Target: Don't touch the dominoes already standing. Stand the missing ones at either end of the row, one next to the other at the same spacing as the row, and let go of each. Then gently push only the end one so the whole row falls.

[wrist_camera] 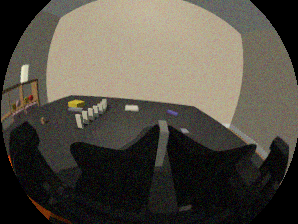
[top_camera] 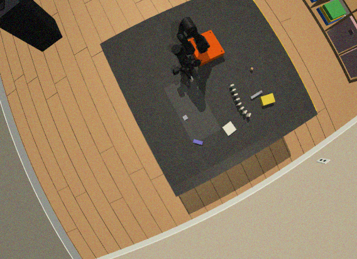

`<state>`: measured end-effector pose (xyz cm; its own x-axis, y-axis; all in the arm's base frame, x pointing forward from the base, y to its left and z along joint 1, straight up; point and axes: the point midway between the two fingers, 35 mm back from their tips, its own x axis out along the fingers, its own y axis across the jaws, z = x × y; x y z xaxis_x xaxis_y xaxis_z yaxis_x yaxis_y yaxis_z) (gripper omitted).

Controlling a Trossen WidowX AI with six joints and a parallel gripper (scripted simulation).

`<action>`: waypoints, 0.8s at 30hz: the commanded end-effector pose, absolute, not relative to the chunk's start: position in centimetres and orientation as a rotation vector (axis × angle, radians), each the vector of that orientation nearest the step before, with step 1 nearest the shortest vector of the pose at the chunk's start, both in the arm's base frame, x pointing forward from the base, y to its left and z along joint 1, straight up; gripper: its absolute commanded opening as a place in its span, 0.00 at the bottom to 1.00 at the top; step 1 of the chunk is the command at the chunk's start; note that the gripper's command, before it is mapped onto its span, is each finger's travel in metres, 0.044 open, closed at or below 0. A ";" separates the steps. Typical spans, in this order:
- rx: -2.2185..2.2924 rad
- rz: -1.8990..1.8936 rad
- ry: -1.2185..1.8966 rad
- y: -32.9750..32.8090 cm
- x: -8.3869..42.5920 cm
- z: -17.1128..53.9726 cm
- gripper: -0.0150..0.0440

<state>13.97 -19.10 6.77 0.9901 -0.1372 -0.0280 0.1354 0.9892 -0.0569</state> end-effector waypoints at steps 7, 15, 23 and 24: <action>-0.048 -0.129 0.044 -19.2 14.1 4.3 0.30; -0.047 -0.120 0.053 -19.0 14.3 2.4 0.30; -0.046 -0.110 0.062 -18.6 14.4 0.4 0.30; -0.046 -0.109 0.063 -18.5 14.4 0.1 0.30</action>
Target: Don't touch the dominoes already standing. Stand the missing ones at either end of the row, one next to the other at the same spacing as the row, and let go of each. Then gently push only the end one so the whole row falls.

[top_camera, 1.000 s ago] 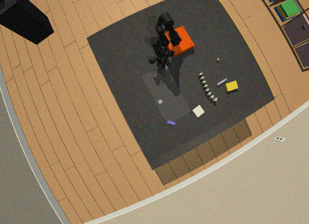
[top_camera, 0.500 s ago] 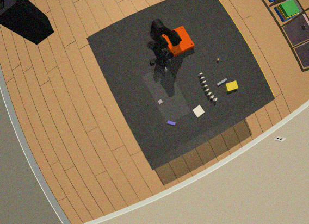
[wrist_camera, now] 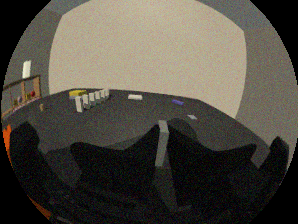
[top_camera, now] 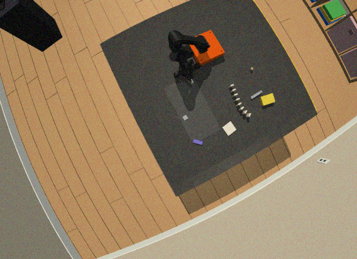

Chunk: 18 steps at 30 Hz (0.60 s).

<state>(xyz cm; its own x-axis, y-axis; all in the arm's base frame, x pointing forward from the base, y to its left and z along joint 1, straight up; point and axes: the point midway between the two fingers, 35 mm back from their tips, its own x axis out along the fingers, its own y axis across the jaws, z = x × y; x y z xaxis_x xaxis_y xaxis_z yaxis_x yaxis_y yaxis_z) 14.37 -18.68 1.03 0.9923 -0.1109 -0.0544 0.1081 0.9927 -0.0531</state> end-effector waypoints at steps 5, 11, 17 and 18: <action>-0.046 -0.107 0.065 -18.4 14.5 -0.2 0.30; -0.046 -0.107 0.065 -18.4 14.5 -0.2 0.30; -0.046 -0.107 0.065 -18.4 14.5 -0.2 0.47; -0.046 -0.107 0.065 -18.4 14.5 -0.2 0.52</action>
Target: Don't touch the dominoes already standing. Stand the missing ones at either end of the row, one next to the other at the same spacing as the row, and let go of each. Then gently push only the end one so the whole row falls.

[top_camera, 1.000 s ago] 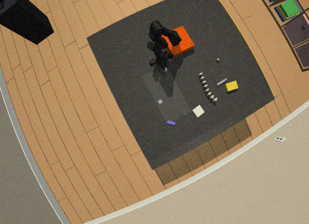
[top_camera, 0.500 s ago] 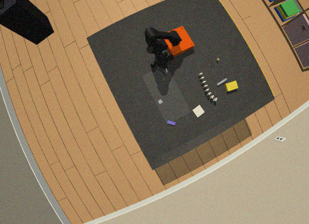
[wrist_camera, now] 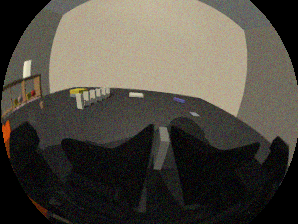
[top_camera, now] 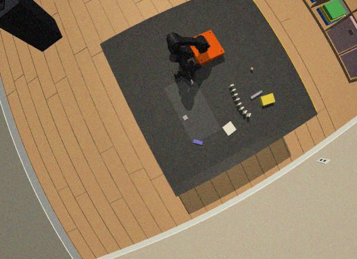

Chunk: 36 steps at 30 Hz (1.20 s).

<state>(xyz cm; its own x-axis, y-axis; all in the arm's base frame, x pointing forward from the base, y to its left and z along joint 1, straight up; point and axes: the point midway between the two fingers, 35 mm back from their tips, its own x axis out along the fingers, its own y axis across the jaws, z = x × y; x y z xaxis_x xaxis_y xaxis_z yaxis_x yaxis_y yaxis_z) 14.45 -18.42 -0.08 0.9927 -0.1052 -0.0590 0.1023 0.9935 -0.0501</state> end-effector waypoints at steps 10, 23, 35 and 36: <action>-0.046 -0.107 0.065 -18.4 14.5 -0.2 0.96; -0.046 -0.104 0.062 -18.4 14.5 4.9 1.00; -0.162 -0.066 0.266 -24.7 21.2 5.2 1.00; -0.166 -0.075 0.261 -24.9 21.0 5.7 1.00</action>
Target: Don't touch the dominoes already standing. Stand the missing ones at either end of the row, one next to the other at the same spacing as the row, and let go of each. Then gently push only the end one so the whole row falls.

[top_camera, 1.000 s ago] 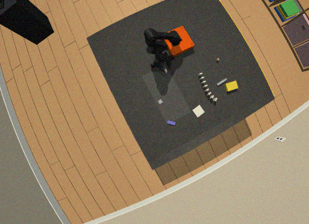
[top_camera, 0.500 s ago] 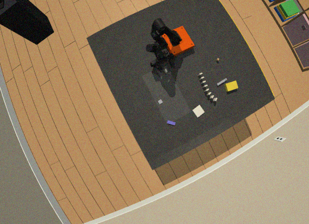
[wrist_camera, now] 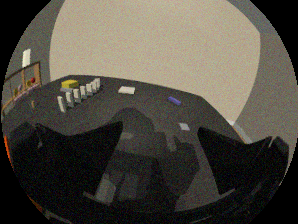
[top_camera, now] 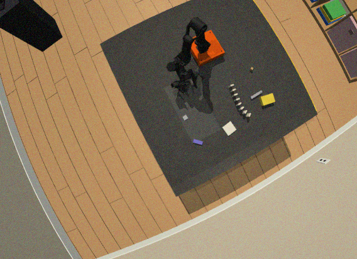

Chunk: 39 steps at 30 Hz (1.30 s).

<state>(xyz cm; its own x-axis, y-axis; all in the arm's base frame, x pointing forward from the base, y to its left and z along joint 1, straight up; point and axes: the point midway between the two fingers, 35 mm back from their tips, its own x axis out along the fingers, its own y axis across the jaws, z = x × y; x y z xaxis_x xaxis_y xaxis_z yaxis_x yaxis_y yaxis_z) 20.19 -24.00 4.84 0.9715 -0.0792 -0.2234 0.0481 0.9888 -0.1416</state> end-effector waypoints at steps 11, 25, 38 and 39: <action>-0.310 -0.061 0.531 -26.4 22.3 5.5 1.00; -1.062 0.872 1.217 -20.2 19.3 7.7 1.00; -1.152 1.124 1.253 -19.0 17.4 8.8 1.00; -1.152 1.124 1.253 -19.0 17.4 8.8 1.00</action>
<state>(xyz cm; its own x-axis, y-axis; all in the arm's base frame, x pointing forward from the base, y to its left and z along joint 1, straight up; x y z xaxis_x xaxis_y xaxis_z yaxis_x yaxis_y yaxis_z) 18.01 -19.32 8.29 0.0548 -0.0071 -0.9985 -0.9862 0.1561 -0.0553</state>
